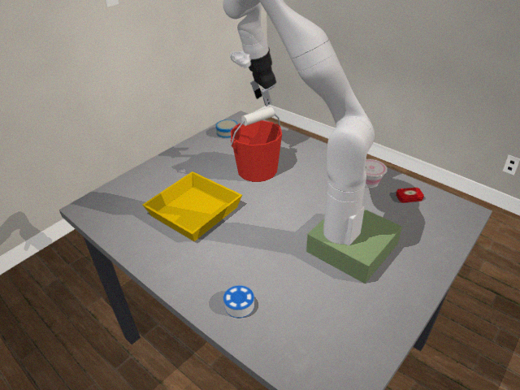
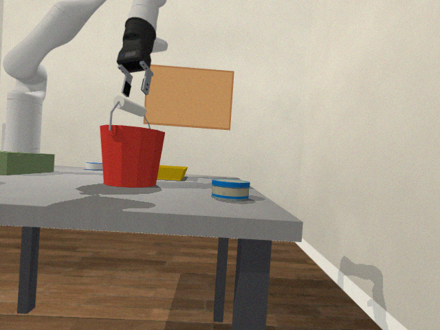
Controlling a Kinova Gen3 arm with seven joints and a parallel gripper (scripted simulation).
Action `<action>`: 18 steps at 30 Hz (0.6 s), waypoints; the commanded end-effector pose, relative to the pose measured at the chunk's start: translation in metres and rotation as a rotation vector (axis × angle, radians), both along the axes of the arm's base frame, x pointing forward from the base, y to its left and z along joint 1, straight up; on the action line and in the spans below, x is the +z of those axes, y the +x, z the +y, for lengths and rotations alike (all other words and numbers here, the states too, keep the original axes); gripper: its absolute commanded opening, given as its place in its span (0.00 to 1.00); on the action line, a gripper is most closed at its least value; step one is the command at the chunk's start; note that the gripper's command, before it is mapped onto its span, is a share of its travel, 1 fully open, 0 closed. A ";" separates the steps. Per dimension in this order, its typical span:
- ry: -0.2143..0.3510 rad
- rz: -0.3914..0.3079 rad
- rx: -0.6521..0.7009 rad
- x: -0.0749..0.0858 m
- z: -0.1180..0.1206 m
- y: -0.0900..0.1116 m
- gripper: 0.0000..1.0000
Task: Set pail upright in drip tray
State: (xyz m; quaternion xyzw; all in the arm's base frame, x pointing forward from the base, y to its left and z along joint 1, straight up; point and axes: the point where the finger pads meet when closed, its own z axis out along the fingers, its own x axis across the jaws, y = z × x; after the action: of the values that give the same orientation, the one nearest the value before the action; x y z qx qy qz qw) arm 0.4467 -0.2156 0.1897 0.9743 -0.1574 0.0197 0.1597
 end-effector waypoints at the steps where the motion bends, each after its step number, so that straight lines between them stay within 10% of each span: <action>1: 0.168 0.012 0.006 0.017 0.028 -0.018 1.00; 8: 0.310 -0.004 0.042 0.041 0.058 -0.030 1.00; 18: 0.323 -0.006 0.046 0.044 0.061 -0.031 1.00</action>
State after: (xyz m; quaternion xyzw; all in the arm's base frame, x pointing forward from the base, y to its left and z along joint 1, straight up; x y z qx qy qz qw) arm 0.4155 -0.1552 0.2324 0.9906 -0.1368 0.0003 0.0009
